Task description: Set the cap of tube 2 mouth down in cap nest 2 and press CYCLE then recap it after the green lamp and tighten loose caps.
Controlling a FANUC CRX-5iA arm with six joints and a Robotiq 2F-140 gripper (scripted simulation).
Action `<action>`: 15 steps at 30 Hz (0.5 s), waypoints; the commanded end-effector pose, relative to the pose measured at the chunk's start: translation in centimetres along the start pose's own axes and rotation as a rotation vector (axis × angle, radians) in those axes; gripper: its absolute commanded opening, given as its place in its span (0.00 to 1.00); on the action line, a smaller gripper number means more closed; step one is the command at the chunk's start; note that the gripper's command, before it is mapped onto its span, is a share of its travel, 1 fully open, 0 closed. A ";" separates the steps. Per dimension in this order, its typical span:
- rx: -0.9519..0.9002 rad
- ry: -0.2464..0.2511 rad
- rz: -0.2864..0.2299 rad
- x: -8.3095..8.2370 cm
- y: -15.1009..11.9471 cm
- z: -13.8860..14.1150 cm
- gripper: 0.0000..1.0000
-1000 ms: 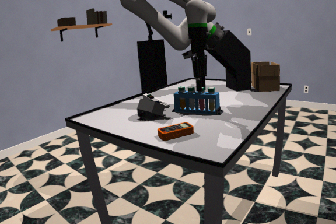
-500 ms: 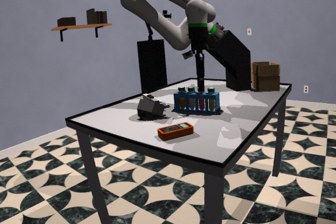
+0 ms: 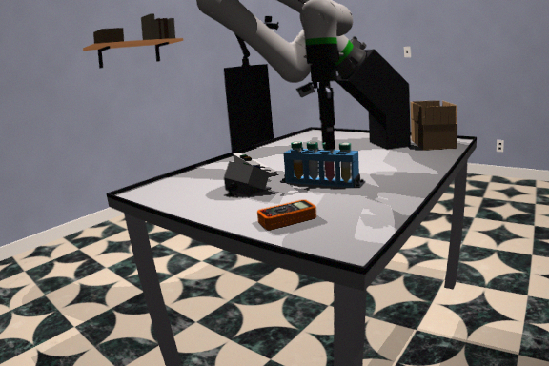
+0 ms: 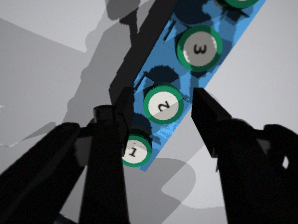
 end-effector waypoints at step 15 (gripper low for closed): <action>0.735 -0.001 -0.002 -0.1 0.0 -0.1 0.41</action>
Point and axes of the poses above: the point where the finger pads meet when closed, its own x axis out along the fingers, its own z axis across the jaws, y = z × x, the point moved 8 cm from there along -x, back along the fingers, and after that the axes turned 12 degrees about x, right-handed, at the moved point
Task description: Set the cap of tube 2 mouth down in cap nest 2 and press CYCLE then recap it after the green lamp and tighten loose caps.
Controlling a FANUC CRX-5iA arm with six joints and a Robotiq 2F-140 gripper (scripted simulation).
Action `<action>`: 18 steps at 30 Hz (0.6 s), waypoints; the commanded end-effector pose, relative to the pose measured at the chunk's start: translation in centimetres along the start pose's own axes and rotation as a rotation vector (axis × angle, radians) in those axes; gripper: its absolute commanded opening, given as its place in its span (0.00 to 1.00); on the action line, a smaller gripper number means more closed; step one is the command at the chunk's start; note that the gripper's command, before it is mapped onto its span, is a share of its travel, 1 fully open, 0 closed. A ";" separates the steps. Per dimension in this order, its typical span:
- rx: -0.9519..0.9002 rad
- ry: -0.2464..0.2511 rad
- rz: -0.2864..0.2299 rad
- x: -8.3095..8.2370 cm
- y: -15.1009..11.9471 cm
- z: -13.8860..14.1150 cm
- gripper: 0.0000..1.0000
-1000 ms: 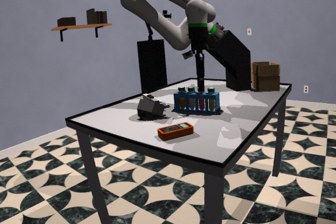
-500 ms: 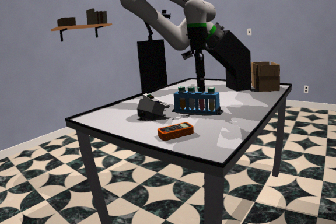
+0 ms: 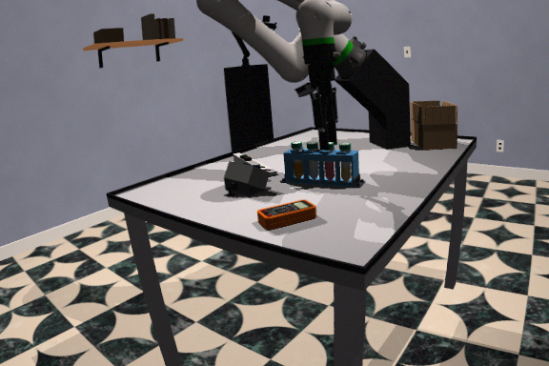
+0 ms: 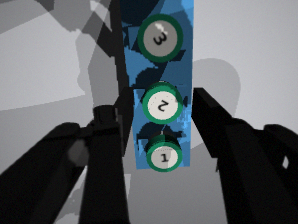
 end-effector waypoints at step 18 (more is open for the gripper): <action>0.459 0.037 0.002 0.0 -0.1 0.3 0.30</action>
Point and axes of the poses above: the point where the finger pads meet when closed, its own x axis out along the fingers, its own z axis across the jaws, y = z × x, the point moved 8 cm from there along -x, back along the fingers, and after that the axes turned 12 degrees about x, right-handed, at the moved point
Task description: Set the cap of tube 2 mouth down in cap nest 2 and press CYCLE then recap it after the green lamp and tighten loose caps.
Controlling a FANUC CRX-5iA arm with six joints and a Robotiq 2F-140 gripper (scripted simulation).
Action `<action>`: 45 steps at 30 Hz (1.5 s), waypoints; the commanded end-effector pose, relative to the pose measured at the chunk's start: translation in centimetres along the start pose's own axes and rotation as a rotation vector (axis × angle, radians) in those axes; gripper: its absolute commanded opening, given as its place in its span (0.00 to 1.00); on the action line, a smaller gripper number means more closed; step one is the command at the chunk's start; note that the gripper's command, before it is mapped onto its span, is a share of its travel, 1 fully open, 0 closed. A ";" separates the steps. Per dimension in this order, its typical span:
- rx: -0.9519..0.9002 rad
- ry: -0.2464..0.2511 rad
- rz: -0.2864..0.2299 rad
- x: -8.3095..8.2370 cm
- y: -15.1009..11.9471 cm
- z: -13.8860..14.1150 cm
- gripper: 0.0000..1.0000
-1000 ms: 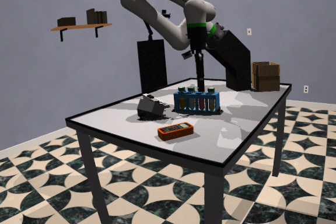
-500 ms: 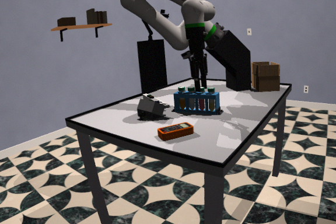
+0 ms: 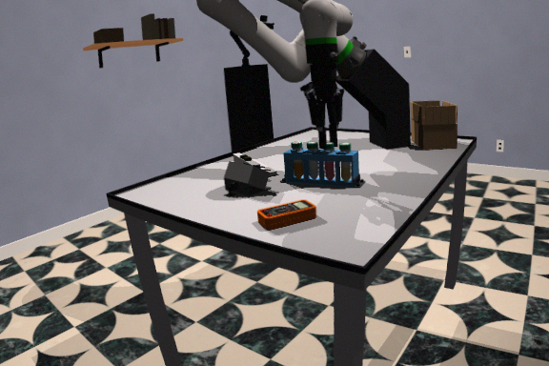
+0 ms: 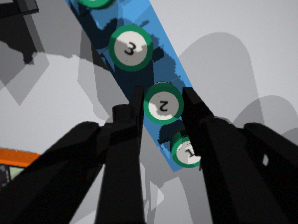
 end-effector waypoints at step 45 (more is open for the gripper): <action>-1.046 0.002 0.000 -0.1 0.0 0.0 0.41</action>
Point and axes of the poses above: the point where the finger pads meet when closed, its own x axis out along the fingers, its own z axis across the jaws, y = z × x, the point moved 8 cm from there along -x, back along the fingers, and after that the axes turned 12 degrees about x, right-handed, at the moved point
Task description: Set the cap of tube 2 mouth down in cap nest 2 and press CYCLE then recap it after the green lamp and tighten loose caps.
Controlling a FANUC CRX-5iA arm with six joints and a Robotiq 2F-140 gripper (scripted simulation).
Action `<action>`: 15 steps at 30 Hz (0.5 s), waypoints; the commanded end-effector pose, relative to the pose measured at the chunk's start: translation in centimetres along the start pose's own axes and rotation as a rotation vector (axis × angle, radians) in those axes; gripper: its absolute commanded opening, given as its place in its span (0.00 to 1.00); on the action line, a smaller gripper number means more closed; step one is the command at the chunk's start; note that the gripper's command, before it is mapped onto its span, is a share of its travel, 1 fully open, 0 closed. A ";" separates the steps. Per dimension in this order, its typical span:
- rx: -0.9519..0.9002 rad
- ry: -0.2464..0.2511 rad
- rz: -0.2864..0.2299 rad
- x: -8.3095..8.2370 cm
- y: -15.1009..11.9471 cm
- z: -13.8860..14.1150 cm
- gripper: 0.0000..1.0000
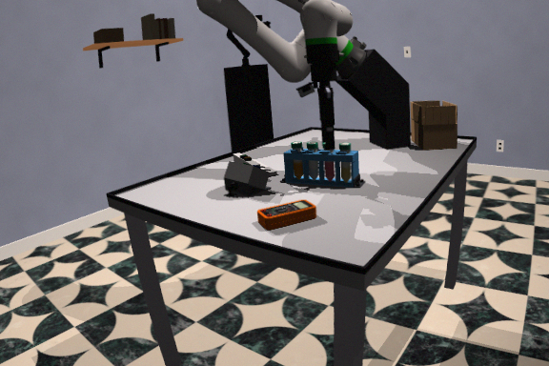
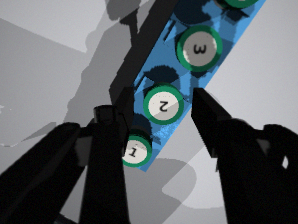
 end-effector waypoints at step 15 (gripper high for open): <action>0.329 -0.002 -0.001 -0.1 0.0 -0.1 0.41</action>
Point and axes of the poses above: the point where the finger pads meet when closed, its own x axis out along the fingers, its own z axis across the jaws, y = z × x, the point moved 8 cm from there along -x, back along the fingers, and after that the axes turned 12 degrees about x, right-handed, at the moved point
